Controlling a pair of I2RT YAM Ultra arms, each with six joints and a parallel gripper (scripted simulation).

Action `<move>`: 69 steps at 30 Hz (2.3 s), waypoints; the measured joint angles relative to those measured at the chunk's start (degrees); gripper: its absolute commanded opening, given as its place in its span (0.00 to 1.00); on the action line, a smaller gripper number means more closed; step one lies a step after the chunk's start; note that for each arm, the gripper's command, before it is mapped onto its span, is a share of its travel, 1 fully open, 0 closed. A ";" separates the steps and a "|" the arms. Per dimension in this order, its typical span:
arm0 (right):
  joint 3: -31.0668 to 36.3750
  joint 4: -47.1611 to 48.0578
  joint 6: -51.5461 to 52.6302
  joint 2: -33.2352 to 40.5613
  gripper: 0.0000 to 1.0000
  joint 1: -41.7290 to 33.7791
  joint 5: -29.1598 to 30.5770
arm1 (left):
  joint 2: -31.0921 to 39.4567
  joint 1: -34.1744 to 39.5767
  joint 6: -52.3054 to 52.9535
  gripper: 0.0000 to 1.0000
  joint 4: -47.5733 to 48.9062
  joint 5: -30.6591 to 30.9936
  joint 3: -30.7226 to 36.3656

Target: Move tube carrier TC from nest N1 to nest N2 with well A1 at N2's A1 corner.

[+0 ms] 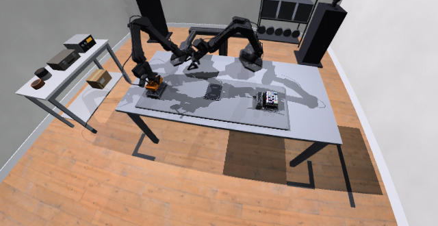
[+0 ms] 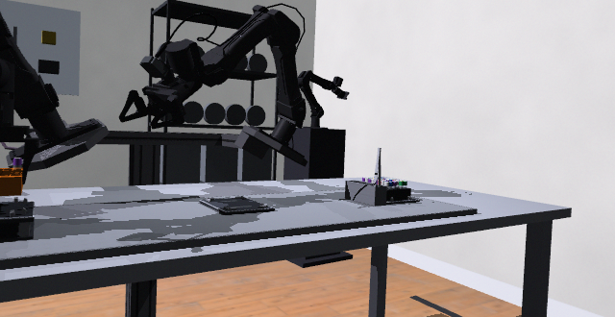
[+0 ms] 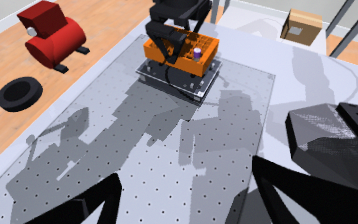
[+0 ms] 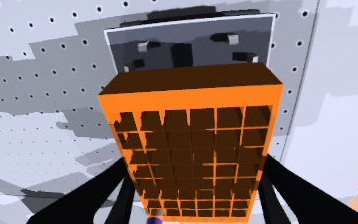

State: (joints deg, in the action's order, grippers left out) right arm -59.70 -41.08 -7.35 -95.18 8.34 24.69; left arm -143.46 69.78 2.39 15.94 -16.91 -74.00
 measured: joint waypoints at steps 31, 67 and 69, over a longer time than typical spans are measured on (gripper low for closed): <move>2.10 8.28 -2.93 -4.46 0.84 2.56 -0.96 | 0.00 0.00 0.02 1.00 0.00 0.00 0.00; 1.53 6.08 -1.27 -1.84 1.00 0.55 -0.28 | 0.00 0.00 0.02 1.00 0.00 0.00 0.00; 1.16 5.68 -1.14 -1.55 1.00 0.44 -0.24 | 0.00 0.00 0.02 1.00 0.00 0.00 0.00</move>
State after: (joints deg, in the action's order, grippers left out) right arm -58.54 -35.40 -8.49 -96.73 8.78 24.45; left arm -143.46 69.78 2.42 15.94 -16.91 -74.00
